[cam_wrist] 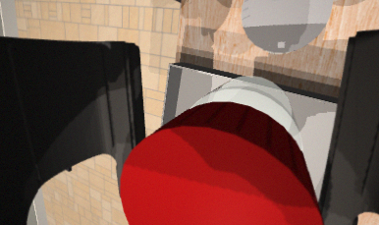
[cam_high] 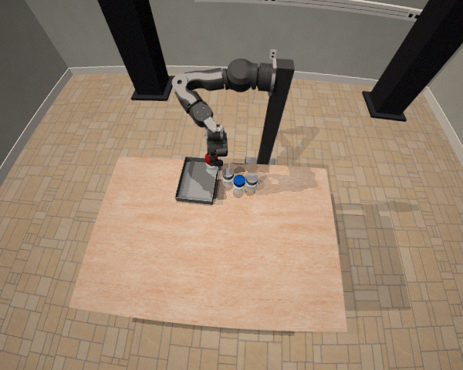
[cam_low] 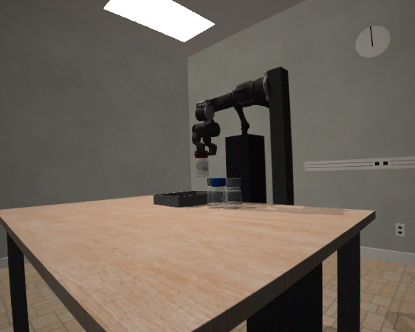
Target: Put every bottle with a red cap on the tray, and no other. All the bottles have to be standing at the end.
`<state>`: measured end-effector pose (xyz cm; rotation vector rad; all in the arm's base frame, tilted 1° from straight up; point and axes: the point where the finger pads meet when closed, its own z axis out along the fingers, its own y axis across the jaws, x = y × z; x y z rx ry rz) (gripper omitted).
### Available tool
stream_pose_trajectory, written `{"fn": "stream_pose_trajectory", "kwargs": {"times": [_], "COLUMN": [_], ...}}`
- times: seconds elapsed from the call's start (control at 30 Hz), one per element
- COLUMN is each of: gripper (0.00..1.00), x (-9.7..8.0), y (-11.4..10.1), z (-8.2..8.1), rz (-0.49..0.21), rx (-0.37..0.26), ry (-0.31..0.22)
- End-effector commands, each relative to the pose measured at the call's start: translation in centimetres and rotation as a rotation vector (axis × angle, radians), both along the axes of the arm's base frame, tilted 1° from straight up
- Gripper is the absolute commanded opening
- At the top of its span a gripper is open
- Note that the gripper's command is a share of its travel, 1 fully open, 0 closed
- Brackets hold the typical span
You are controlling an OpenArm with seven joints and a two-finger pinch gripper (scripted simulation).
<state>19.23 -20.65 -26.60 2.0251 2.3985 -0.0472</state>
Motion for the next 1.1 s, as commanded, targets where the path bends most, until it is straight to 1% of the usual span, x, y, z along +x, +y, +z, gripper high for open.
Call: {"fn": "stream_pose_trajectory", "kwargs": {"times": [0.0, 0.03, 0.17, 0.27, 0.4, 0.57, 0.6, 0.77, 0.97, 1.07], "gripper": [0.00, 0.00, 0.00, 0.00, 0.00, 0.00, 0.00, 0.00, 0.00, 0.00], "x": [0.3, 0.3, 0.3, 0.3, 0.3, 0.3, 0.0, -0.2, -1.0, -1.8], "y": [0.1, 0.1, 0.1, 0.1, 0.1, 0.1, 0.1, -0.2, -1.3, -2.3], "z": [0.2, 0.2, 0.2, 0.2, 0.2, 0.2, 0.0, -0.1, -0.5, -0.9], "rz": [-0.023, -0.062, -0.126, -0.161, -0.190, -0.200, -0.188, -0.189, -0.190, -0.191], "rx": [0.003, 0.006, 0.011, 0.013, 0.015, 0.016, 0.016, 0.016, 0.016, 0.016], "ry": [-0.017, -0.016, -0.014, -0.013, -0.013, -0.013, 0.000, -0.001, -0.002, -0.003]}}
